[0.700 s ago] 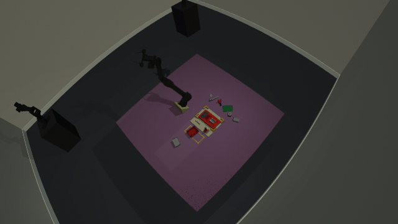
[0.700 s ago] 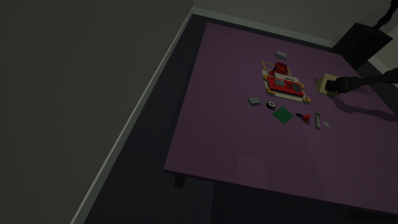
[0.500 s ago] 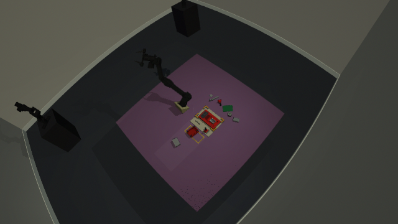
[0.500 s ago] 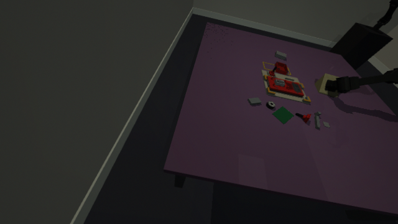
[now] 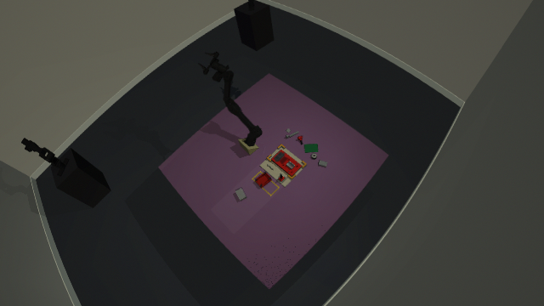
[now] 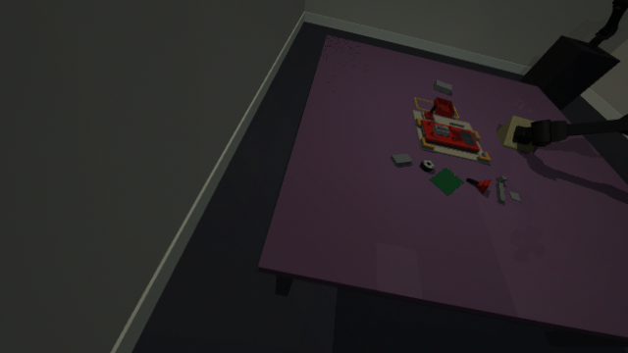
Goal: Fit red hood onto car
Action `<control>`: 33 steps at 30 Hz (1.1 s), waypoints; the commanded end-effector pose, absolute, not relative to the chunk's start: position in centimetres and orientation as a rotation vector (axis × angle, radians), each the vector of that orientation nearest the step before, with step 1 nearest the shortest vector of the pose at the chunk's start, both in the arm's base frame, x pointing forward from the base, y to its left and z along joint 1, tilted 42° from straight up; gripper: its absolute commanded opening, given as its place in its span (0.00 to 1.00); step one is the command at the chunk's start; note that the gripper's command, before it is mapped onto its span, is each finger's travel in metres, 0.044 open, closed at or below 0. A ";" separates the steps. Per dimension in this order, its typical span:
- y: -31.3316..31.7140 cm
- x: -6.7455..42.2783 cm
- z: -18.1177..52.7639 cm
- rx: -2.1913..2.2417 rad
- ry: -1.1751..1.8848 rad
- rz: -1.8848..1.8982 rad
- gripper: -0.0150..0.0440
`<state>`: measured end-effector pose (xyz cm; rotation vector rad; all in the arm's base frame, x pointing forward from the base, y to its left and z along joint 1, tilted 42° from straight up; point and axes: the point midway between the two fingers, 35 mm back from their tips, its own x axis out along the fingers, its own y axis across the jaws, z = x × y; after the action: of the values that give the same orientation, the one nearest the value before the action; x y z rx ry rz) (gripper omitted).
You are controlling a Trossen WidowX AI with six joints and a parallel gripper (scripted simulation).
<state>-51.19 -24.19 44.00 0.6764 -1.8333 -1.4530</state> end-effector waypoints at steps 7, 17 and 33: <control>-20.5 -46.0 53.6 0.349 -1.767 -1.420 1.00; -15.2 -39.2 62.3 -0.044 -1.581 -1.431 1.00; -8.4 -24.3 71.9 -0.612 -1.240 -1.372 1.00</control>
<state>-27.92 -9.67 70.39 -0.4988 -1.3142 -1.3947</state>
